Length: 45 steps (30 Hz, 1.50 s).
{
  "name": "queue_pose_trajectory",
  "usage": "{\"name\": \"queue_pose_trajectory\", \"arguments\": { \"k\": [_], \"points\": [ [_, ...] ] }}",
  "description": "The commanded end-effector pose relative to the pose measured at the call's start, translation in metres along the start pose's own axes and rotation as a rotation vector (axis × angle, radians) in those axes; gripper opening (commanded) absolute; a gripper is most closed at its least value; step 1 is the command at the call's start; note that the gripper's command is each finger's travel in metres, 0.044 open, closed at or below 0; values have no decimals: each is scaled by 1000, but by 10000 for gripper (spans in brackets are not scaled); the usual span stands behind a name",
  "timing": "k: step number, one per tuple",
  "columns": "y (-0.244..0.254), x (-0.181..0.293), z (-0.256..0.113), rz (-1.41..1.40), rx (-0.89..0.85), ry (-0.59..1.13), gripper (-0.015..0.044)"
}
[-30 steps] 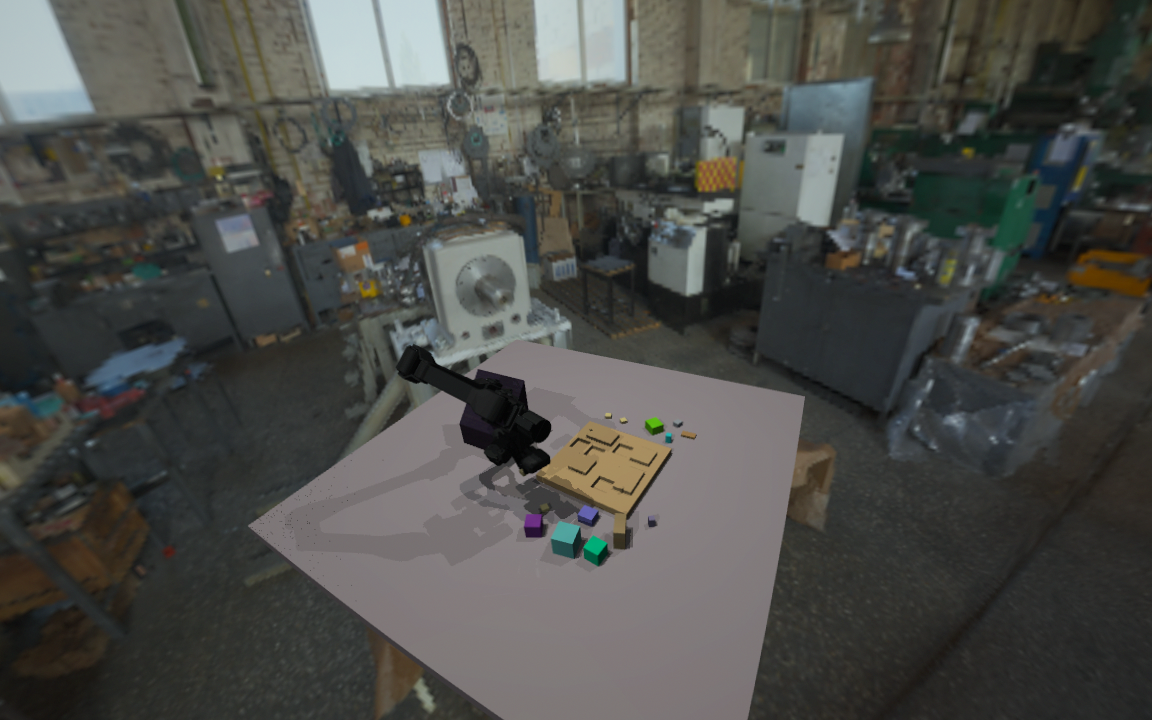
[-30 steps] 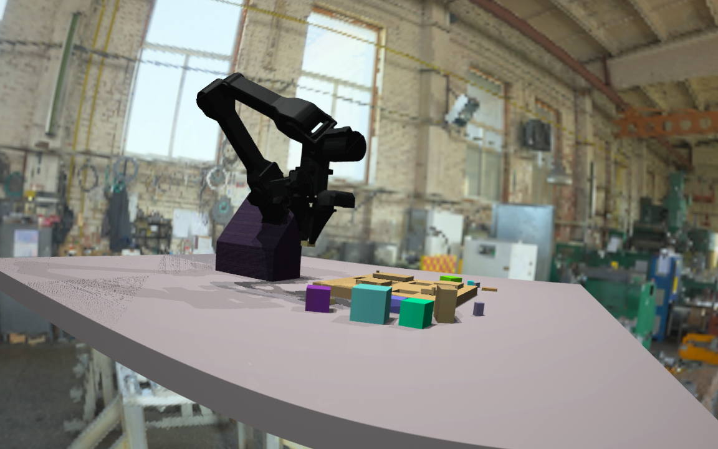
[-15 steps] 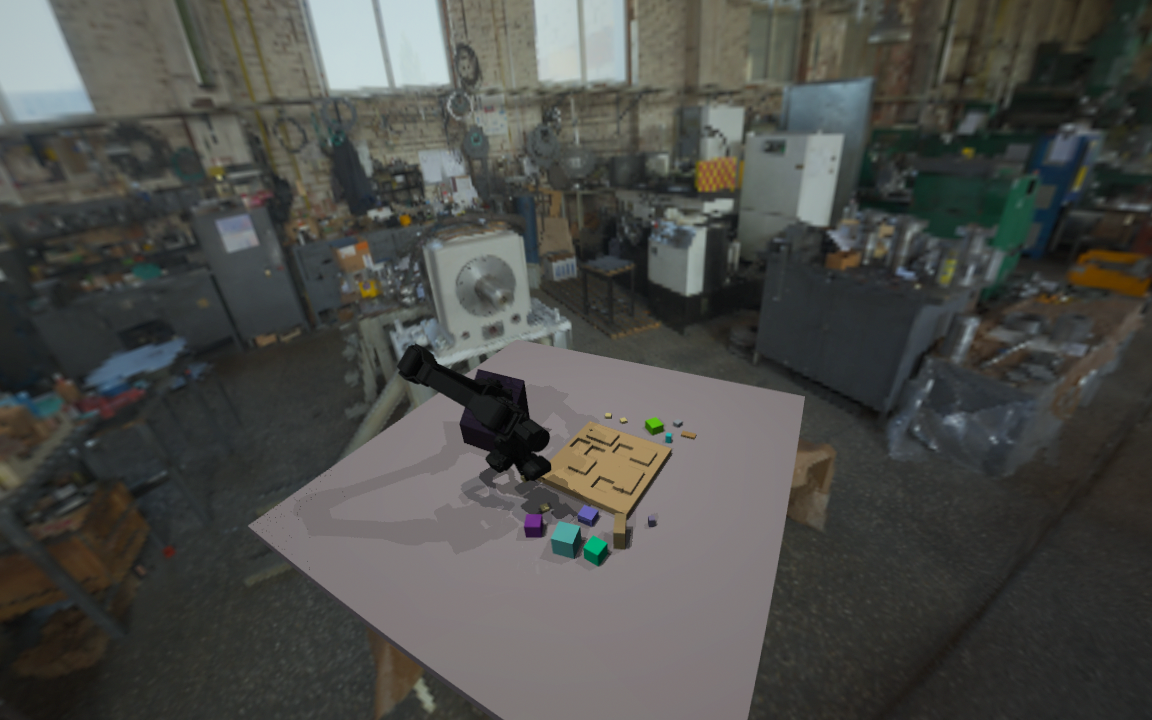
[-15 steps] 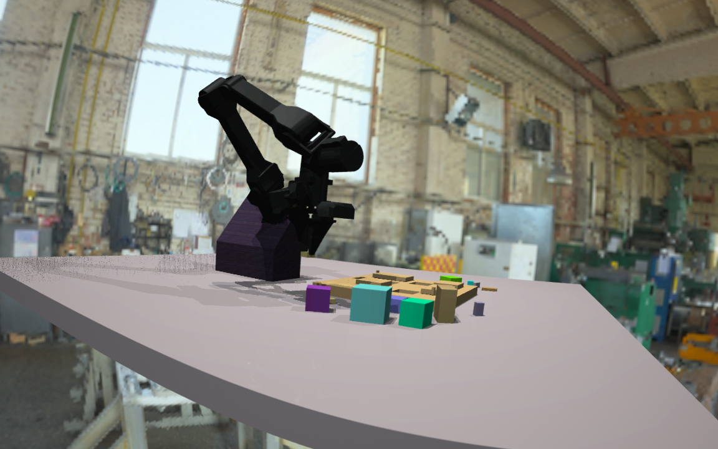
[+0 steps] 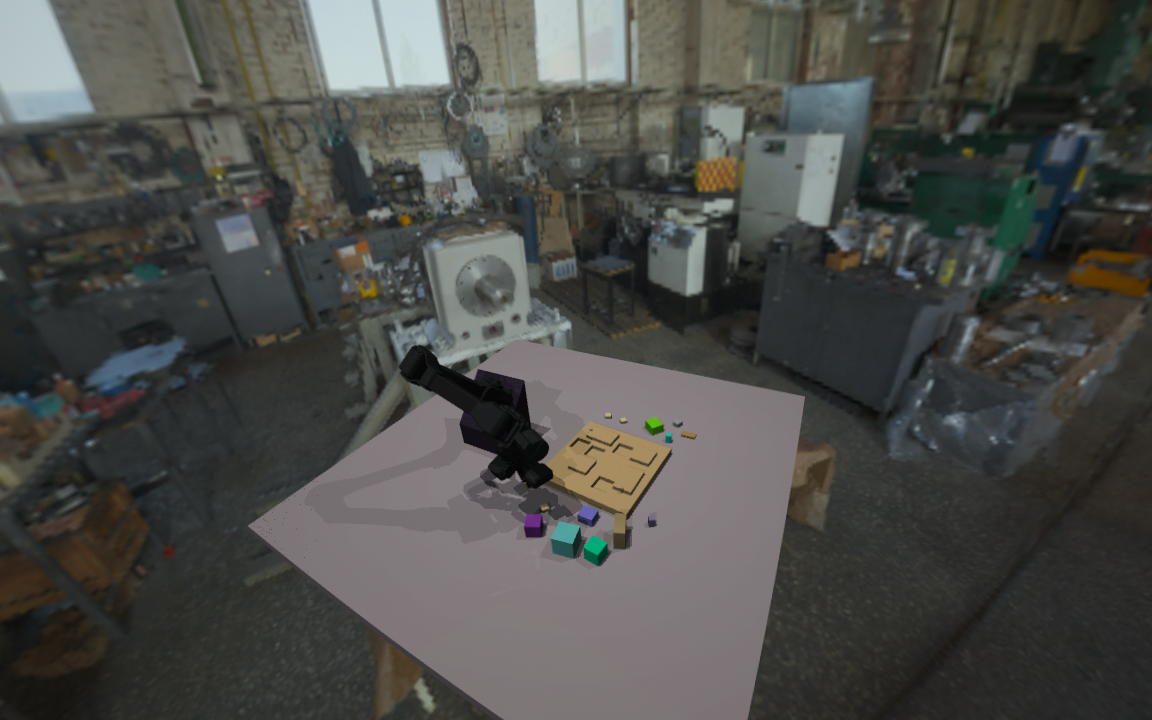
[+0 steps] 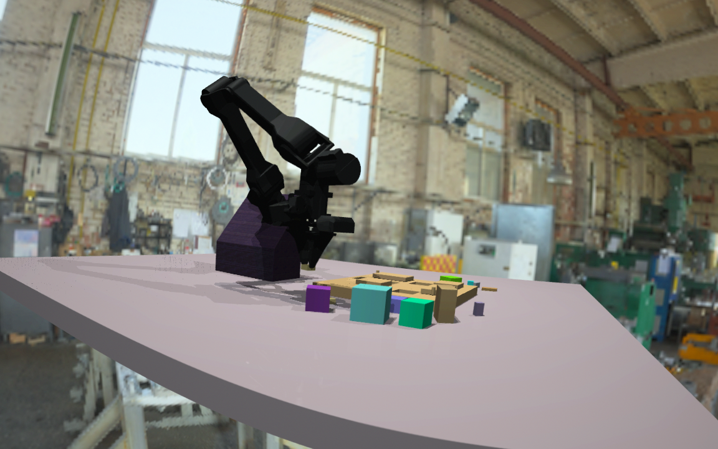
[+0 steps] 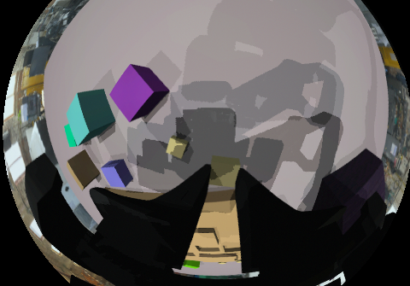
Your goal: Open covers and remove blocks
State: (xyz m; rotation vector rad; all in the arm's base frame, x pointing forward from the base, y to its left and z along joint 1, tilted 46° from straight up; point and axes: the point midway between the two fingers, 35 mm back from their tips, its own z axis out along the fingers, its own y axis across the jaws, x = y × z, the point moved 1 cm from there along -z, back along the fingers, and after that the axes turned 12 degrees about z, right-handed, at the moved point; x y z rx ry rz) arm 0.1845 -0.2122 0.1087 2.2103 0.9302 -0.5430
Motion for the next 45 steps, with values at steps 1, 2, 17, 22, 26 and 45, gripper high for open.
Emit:
{"name": "queue_pose_trajectory", "arguments": {
  "k": [1,2,17,22,26,45],
  "points": [
    [-2,2,8,-11,7,4,80],
    [-2,2,10,-11,7,4,80],
    [-3,0,35,-12,4,0,80],
    [-4,-1,43,-13,2,-2,80],
    [-5,-2,49,-14,0,-4,80],
    [-5,-6,57,-5,-6,-13,290]
  ]
}}
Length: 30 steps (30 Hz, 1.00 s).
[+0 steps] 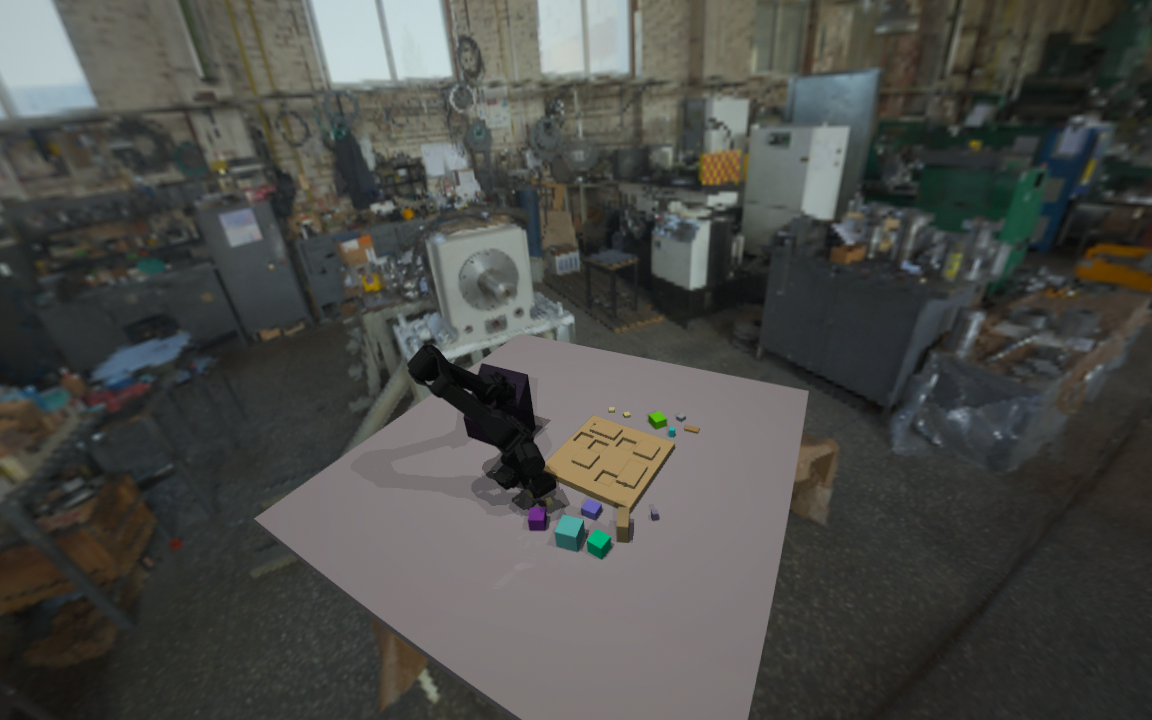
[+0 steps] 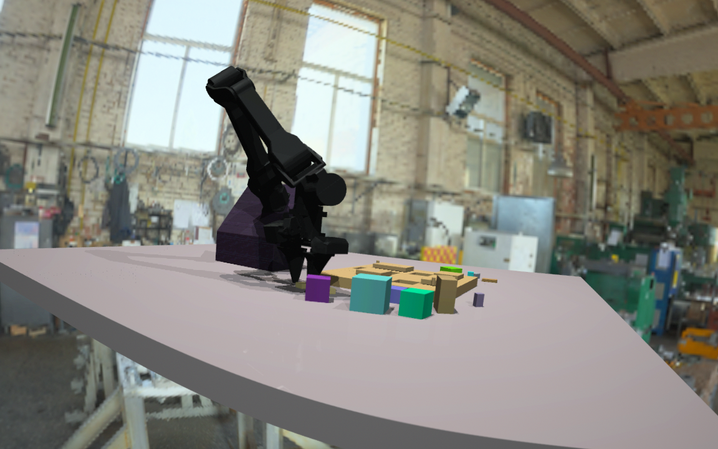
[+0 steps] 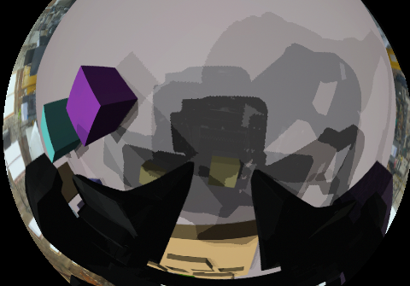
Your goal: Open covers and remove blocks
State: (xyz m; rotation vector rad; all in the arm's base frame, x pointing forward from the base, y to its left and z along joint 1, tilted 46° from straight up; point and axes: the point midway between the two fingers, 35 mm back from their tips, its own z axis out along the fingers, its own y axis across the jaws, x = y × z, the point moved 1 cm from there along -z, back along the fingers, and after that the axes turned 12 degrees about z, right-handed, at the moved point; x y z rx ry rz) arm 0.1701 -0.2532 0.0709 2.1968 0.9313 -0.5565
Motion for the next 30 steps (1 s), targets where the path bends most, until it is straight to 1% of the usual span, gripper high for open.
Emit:
{"name": "queue_pose_trajectory", "arguments": {
  "k": [1,5,6,30],
  "points": [
    [0,0,0,1,-1,0,316],
    [0,0,-1,1,-1,0,421],
    [1,0,-2,1,0,1,440],
    [-1,2,-76,-8,4,8,440]
  ]
}}
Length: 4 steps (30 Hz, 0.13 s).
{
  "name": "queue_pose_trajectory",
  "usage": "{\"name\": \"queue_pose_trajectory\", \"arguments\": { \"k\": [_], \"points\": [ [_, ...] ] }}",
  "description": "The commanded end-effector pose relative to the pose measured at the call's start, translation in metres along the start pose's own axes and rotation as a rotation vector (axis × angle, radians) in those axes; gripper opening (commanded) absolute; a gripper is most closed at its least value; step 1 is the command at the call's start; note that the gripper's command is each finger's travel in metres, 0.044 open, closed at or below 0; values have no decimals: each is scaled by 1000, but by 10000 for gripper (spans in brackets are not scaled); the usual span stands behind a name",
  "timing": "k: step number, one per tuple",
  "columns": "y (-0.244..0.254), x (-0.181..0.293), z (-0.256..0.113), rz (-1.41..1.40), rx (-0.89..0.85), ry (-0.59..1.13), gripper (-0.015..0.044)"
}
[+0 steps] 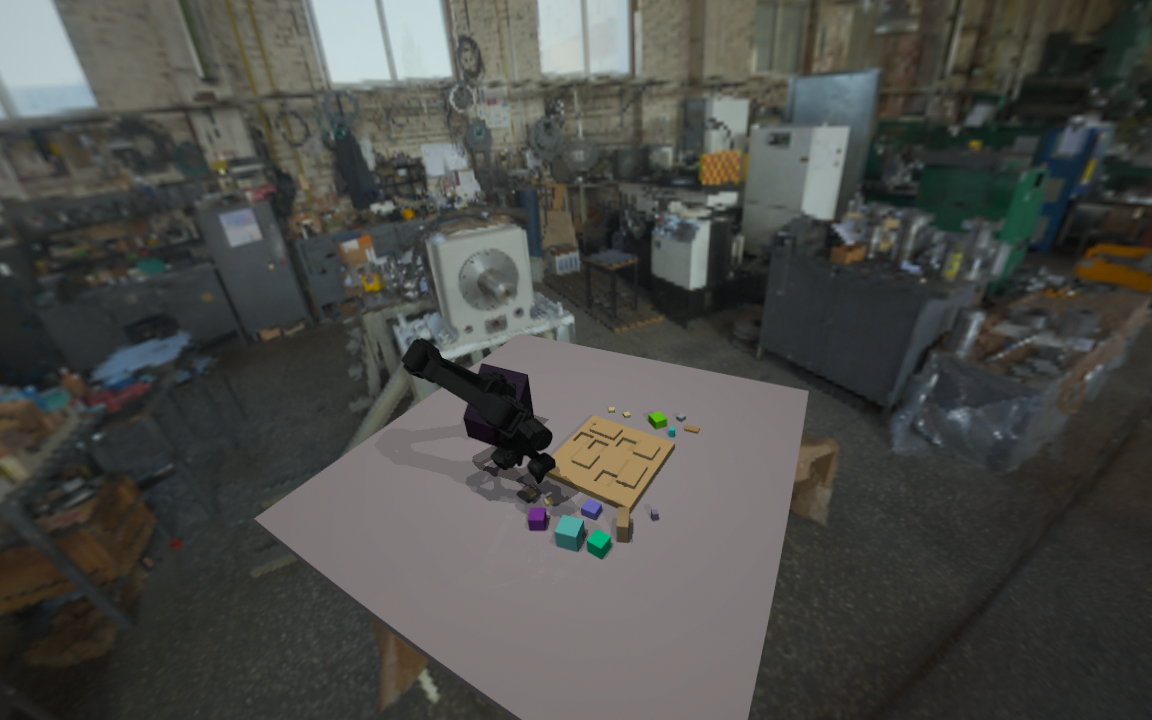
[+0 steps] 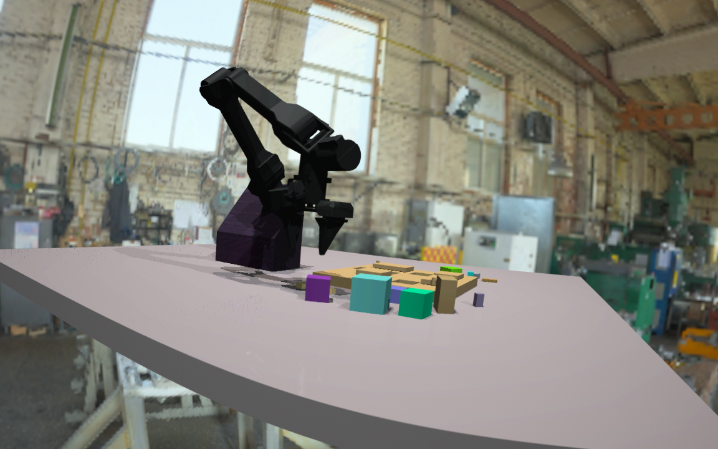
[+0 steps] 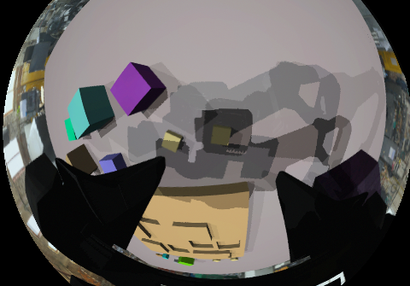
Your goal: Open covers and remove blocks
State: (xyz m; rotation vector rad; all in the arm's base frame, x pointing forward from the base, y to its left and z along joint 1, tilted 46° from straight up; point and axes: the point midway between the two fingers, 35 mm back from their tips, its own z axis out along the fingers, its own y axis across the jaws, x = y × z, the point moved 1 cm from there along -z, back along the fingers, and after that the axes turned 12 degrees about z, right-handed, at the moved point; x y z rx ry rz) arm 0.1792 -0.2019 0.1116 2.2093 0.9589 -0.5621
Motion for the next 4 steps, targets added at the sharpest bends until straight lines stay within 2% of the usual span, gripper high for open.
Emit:
{"name": "queue_pose_trajectory", "arguments": {
  "k": [1,4],
  "points": [
    [1,-3,-11,12,-12,-4,440],
    [-3,1,-8,-60,29,10,440]
  ]
}}
